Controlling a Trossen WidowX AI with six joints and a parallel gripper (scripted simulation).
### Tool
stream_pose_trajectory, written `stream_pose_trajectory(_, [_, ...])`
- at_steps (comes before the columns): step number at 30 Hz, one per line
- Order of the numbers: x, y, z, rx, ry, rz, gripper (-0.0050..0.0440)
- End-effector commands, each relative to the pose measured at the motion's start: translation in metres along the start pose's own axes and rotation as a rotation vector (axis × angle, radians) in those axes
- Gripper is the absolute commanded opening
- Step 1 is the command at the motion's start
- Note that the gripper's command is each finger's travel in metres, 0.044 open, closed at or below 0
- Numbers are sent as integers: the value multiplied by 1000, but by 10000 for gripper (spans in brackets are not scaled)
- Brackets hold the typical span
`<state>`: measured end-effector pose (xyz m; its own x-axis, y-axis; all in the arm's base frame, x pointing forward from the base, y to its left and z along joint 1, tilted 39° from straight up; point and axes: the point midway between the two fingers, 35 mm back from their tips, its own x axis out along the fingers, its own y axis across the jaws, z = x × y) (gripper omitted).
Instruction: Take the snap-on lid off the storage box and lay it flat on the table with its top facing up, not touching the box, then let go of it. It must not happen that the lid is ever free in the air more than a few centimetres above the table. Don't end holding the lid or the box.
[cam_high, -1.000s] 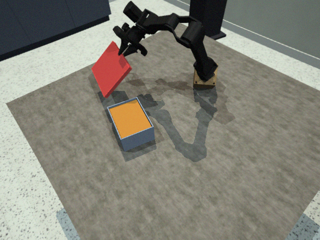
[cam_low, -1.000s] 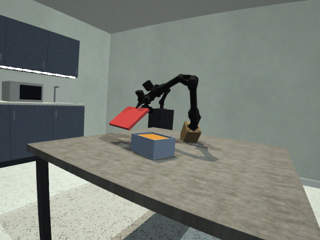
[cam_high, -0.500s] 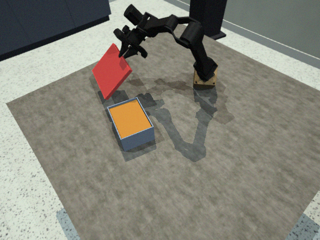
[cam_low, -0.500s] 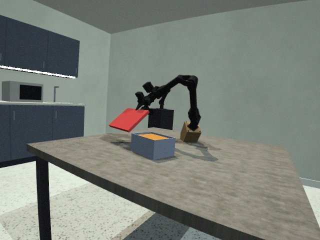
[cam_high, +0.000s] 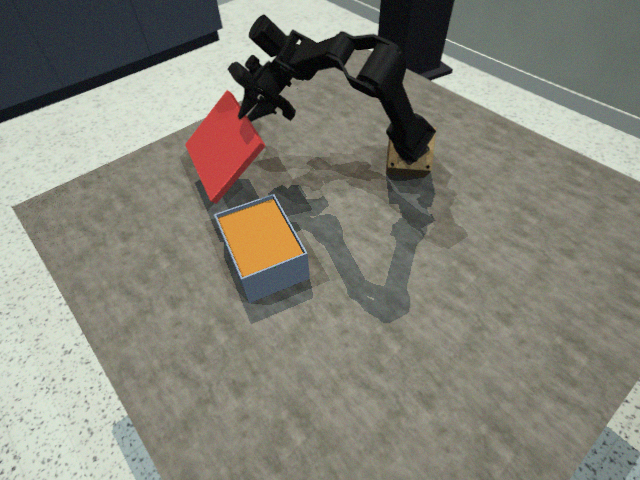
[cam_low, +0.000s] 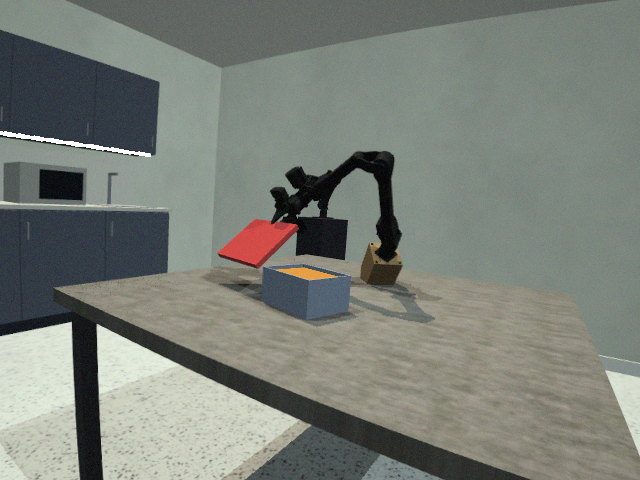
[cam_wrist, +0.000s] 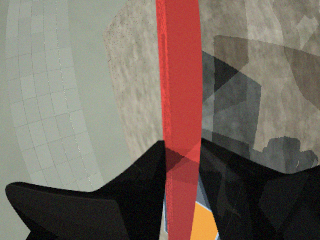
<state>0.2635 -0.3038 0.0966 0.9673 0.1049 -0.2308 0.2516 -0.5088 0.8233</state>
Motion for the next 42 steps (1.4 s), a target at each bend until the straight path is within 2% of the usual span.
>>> stream_pose_trajectory(1, [3, -5, 0, 8, -3, -1, -50])
stream_pose_trajectory(42, [24, -30, 0, 8, -3, -1, -50])
